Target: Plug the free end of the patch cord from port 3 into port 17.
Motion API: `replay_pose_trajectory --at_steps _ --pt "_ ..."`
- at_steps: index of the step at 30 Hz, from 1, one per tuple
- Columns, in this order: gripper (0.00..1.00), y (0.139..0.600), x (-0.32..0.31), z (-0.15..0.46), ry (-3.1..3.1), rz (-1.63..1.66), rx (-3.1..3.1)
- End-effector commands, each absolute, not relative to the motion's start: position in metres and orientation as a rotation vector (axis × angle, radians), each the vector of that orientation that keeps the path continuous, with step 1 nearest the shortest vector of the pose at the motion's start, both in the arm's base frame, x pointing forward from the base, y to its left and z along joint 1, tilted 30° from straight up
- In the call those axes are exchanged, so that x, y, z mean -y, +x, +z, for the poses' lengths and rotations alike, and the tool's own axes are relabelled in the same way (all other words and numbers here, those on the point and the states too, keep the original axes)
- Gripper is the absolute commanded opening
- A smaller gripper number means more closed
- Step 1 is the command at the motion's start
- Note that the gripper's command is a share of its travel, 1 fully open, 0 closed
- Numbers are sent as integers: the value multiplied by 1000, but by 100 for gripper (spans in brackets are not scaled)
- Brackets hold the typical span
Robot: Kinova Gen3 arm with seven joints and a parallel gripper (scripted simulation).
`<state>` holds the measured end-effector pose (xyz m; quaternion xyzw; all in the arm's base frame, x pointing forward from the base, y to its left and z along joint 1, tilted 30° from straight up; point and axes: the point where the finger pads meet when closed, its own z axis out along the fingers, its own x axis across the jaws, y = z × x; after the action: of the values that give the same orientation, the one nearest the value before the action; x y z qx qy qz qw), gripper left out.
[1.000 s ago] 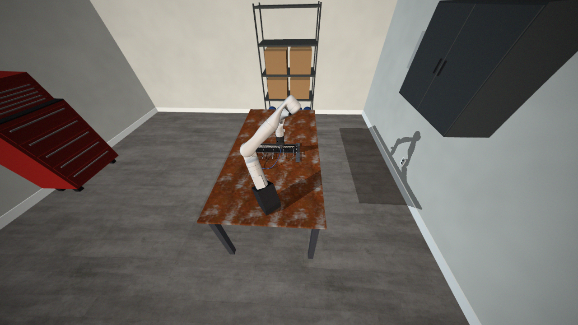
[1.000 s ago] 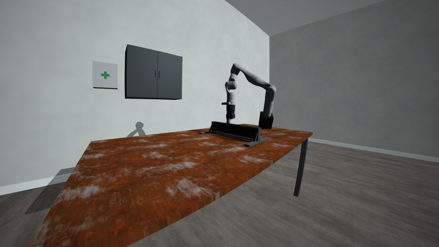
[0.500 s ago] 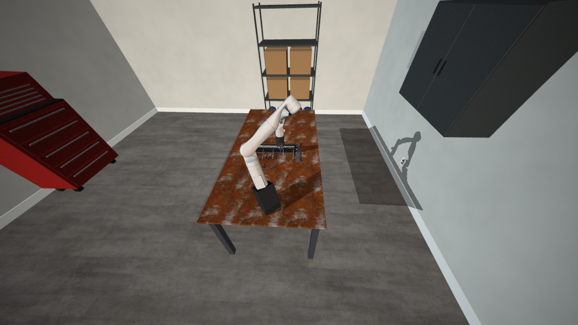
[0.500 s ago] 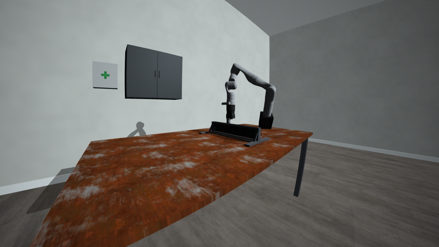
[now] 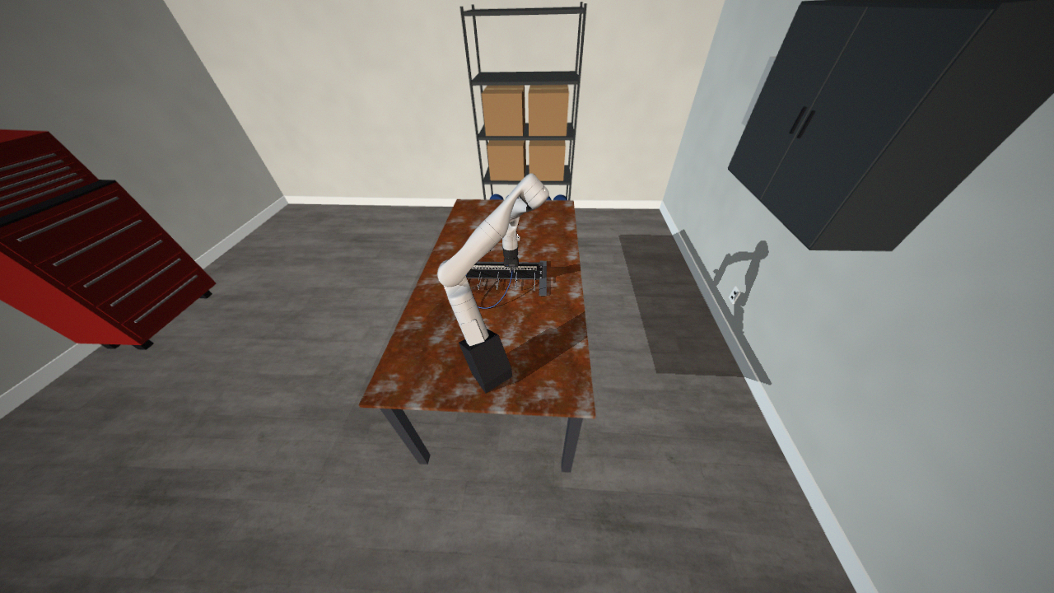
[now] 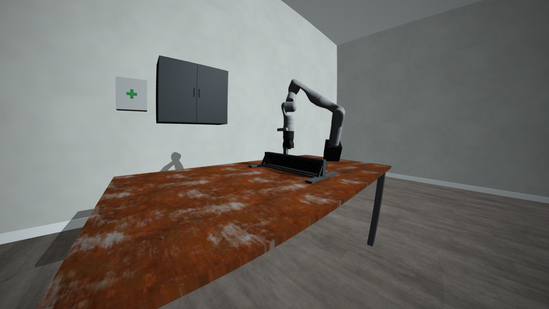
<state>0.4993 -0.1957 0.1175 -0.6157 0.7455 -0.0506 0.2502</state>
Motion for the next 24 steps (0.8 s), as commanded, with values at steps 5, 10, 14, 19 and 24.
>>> replay_pose_trajectory --at_steps 5,10,14,19,24 --pt "0 503 197 120 -1671 -147 -2026" --pt "0 503 197 121 -1671 -147 -2026" --pt "0 504 197 121 -1671 -146 -2026" --pt "0 504 198 121 -1672 -145 -2026" --pt "0 505 198 122 -1671 -146 -2026"
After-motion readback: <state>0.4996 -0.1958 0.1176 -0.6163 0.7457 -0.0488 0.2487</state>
